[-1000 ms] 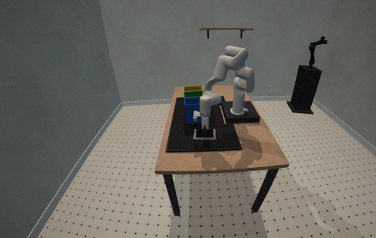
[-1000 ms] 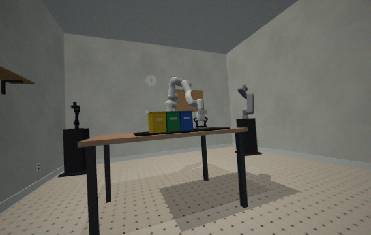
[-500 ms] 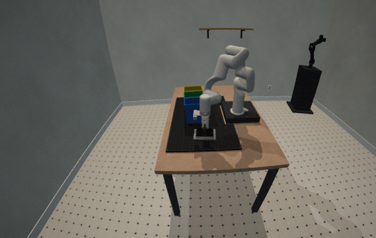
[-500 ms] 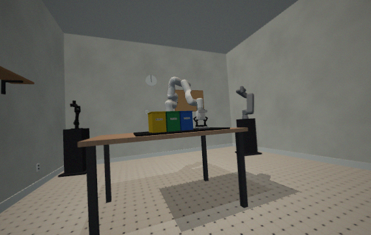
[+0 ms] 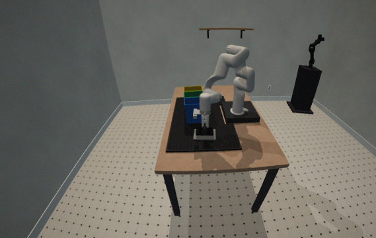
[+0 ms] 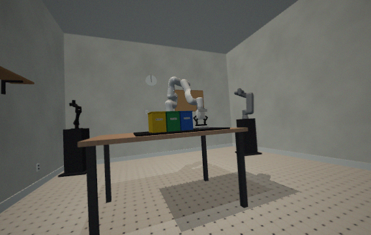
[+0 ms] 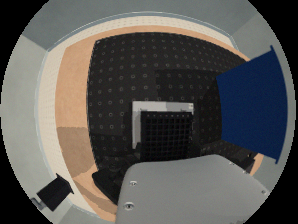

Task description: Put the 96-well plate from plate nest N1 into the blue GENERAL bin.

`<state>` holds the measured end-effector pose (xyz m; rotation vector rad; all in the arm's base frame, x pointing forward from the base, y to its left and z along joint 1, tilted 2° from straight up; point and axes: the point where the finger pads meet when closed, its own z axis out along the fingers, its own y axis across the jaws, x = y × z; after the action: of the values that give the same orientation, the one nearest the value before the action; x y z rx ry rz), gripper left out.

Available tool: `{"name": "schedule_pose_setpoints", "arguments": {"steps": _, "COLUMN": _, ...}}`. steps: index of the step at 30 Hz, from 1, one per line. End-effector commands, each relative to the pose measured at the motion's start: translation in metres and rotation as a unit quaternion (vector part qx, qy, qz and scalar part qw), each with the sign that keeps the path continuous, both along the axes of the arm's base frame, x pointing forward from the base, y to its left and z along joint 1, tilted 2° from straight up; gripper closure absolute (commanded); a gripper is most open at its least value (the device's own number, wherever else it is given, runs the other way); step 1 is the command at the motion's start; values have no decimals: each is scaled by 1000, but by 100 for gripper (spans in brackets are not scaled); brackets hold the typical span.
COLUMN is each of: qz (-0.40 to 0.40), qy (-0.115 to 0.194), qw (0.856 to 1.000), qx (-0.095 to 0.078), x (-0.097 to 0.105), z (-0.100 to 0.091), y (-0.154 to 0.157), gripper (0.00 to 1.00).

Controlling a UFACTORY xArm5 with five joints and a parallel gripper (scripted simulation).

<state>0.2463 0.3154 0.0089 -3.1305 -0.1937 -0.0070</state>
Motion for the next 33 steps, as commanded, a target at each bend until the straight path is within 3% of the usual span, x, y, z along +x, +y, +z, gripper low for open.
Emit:
{"name": "schedule_pose_setpoints", "arguments": {"steps": 1, "qz": 0, "qy": -1, "qw": 1000, "qx": 1, "x": 1, "z": 3, "y": 1, "gripper": 100}}
{"name": "schedule_pose_setpoints", "arguments": {"steps": 8, "qz": 0, "qy": -1, "qw": 1000, "qx": 1, "x": 1, "z": 3, "y": 1, "gripper": 100}}
{"name": "schedule_pose_setpoints", "arguments": {"steps": 33, "qz": 0, "qy": -1, "qw": 1000, "qx": 1, "x": 1, "z": 42, "y": 0, "gripper": 100}}
